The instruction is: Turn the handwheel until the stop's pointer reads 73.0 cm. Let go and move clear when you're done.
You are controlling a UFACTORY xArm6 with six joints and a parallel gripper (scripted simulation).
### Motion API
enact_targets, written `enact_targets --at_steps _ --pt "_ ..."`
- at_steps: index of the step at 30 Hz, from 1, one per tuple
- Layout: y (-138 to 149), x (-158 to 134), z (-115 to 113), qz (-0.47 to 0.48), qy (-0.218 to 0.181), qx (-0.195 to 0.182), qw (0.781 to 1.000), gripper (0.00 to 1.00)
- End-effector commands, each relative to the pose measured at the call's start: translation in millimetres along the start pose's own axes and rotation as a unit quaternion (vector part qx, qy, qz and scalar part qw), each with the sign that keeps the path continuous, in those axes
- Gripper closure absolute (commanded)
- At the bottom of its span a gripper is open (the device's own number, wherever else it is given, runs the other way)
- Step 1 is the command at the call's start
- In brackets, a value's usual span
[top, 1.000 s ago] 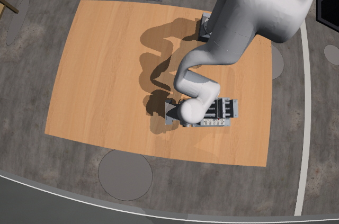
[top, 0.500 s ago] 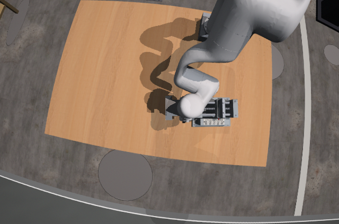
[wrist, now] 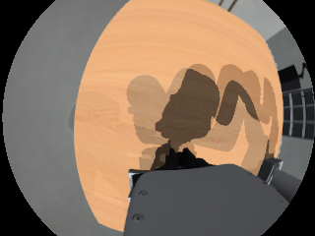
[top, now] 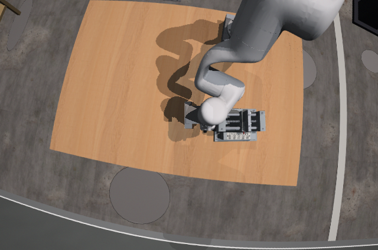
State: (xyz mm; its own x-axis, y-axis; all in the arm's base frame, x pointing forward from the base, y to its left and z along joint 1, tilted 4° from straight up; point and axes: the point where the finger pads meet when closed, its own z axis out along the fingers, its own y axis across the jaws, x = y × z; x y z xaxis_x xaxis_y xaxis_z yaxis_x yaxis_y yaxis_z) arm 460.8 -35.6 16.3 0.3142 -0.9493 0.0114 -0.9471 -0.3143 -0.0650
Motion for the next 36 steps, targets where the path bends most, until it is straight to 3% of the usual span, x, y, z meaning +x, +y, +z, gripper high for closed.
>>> enact_targets --at_steps 1,19,36 --pt "5 0 -4 0.0 0.0 0.001 1.0 0.94" --pt "15 0 -29 0.0 0.0 0.001 1.0 0.94" --pt "-5 0 -52 0.0 0.0 0.001 1.0 0.94"
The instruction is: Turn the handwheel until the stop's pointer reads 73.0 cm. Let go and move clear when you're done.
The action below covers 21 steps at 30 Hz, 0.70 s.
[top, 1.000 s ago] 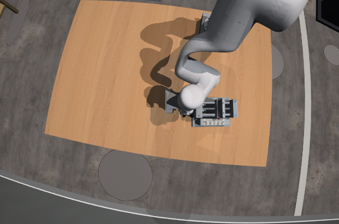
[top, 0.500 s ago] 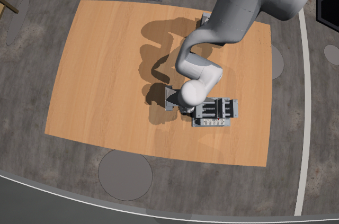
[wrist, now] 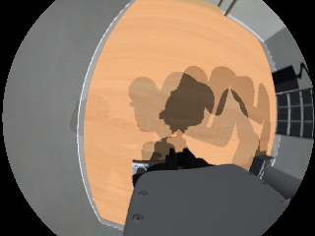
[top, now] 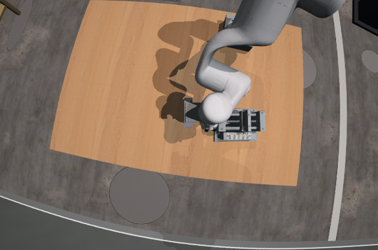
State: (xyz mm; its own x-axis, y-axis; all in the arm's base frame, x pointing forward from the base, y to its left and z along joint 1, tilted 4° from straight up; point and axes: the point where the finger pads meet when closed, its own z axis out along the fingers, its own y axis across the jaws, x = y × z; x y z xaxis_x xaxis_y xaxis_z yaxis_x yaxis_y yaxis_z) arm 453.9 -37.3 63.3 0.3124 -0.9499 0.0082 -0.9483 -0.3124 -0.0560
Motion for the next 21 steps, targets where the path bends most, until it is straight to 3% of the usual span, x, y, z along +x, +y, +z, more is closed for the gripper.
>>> enact_targets --at_steps 1,21 --pt "-10 0 -5 -0.001 0.002 0.005 1.0 0.94" --pt "-40 0 7 -0.001 0.002 0.005 1.0 0.94"
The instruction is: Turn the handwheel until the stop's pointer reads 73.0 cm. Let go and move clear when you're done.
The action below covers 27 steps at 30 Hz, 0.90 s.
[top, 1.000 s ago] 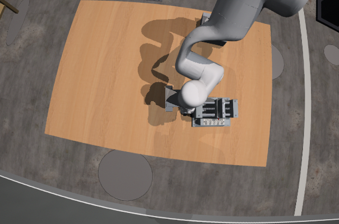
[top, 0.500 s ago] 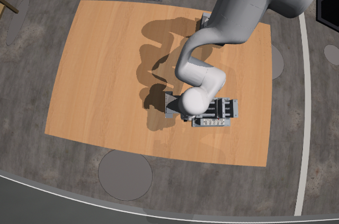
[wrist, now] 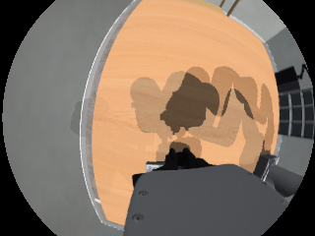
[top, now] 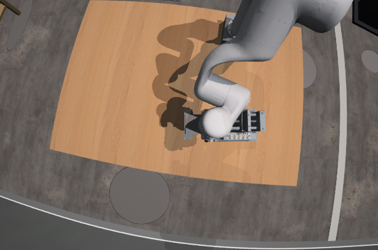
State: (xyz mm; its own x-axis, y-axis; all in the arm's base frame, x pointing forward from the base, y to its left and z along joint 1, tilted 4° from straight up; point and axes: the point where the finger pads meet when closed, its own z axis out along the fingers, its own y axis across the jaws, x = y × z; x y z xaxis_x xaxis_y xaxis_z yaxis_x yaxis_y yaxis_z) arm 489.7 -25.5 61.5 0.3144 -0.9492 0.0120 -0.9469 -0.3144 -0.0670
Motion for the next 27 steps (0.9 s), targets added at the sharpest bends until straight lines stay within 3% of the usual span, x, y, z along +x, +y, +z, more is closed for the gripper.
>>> enact_targets --at_steps 1,12,27 --pt "-4 0 5 0.0 0.0 0.0 1.0 0.94" --pt "-5 0 26 0.0 0.0 0.0 1.0 0.94" --pt "13 0 44 0.0 0.0 0.0 1.0 0.94"
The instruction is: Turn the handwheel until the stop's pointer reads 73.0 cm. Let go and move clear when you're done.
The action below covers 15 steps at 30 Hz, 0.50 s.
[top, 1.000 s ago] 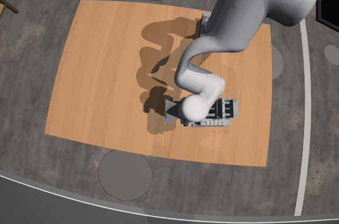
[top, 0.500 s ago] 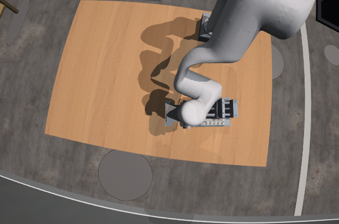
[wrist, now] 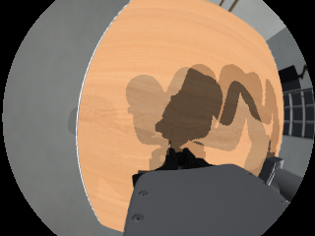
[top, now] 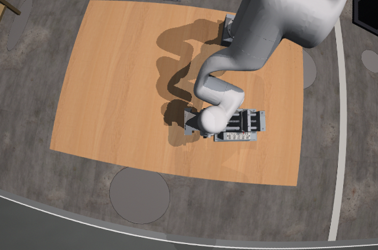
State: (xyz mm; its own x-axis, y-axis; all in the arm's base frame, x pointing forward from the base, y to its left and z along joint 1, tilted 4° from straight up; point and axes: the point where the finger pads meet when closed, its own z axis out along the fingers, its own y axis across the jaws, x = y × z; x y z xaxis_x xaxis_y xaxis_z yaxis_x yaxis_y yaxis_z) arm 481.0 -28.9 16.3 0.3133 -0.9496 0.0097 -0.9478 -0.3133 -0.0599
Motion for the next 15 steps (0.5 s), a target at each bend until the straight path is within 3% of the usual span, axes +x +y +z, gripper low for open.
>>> enact_targets --at_steps 1,15 --pt "3 0 0 0.0 0.001 0.003 1.0 0.94" --pt "22 0 -2 0.0 0.001 0.003 1.0 0.94"
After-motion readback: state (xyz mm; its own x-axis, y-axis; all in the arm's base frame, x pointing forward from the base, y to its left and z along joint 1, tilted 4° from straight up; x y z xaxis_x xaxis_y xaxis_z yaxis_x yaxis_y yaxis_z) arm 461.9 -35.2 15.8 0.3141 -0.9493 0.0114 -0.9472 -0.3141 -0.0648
